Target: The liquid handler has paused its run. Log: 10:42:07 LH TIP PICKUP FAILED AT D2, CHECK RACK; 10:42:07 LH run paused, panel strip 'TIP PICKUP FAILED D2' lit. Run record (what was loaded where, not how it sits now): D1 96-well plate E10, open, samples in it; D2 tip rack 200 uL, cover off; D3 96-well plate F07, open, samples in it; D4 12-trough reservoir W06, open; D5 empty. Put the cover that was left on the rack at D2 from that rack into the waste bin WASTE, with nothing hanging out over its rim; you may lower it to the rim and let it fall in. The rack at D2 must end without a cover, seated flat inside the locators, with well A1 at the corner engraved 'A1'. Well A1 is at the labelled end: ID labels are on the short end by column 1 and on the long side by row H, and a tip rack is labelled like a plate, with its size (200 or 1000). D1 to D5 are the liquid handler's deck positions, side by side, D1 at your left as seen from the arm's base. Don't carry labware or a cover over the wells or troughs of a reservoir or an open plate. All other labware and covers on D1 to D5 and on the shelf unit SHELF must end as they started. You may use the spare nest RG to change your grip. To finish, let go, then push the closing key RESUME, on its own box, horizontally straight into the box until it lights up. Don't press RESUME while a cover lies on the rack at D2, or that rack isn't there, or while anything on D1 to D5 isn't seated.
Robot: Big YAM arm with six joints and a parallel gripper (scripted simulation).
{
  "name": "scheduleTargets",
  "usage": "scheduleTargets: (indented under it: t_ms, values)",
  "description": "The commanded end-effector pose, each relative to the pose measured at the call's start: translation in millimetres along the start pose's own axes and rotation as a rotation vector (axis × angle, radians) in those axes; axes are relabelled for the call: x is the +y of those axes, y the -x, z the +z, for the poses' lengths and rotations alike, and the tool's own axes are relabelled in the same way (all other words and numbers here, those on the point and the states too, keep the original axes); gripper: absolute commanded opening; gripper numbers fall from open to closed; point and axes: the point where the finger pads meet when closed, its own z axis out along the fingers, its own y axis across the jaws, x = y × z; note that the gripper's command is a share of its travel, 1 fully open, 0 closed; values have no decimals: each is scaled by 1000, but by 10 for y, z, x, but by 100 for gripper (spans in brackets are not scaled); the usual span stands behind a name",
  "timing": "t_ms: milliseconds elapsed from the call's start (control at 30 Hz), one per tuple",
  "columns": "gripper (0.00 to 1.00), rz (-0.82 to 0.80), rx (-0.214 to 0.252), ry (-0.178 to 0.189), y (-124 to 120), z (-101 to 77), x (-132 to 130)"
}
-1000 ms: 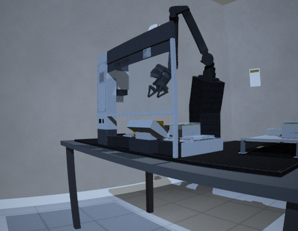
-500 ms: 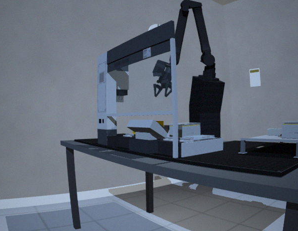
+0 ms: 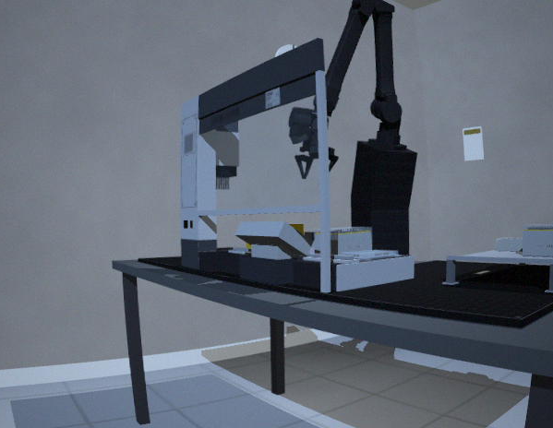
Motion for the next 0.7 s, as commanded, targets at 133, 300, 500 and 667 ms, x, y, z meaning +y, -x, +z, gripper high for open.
scheduleTargets:
  t_ms: [133,300,500,667]
  values:
    - [100,42,108,12,99,-33,273]
    - [100,53,154,23,-103,-25,566]
    - [100,47,135,20,-81,-21,755]
    - [100,47,134,22,-109,-25,1006]
